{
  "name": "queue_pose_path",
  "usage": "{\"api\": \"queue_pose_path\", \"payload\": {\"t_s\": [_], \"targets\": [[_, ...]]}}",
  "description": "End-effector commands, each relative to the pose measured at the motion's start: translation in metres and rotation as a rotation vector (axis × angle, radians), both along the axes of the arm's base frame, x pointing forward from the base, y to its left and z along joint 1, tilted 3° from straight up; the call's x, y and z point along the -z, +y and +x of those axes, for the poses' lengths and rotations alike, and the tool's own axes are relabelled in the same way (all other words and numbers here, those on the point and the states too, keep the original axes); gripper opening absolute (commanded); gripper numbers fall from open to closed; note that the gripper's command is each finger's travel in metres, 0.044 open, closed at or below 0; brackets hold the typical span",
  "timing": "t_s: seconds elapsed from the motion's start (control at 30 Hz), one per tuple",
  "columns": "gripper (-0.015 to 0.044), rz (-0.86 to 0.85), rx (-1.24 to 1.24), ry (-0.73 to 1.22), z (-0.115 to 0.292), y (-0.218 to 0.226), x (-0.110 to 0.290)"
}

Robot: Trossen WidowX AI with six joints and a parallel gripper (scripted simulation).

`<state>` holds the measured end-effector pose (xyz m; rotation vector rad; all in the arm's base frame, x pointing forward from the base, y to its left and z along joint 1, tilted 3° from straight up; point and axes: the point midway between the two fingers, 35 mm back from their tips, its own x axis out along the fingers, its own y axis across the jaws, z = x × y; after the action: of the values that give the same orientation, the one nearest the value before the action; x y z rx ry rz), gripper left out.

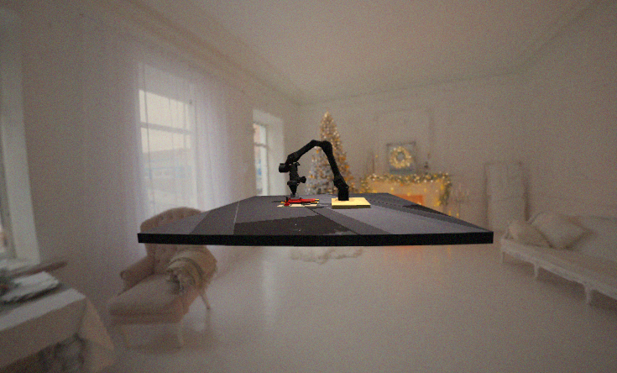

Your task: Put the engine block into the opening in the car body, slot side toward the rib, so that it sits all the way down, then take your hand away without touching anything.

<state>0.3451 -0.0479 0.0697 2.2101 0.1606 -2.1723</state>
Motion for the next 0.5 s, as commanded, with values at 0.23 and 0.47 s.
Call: {"api": "queue_pose_path", "payload": {"t_s": [0.23,0.47], "targets": [[0.0158,0.002,0.024,0.000,0.0002,0.0000,0.0031],[0.0158,0.002,0.026,0.001,0.0002,0.0000,0.0046]]}}
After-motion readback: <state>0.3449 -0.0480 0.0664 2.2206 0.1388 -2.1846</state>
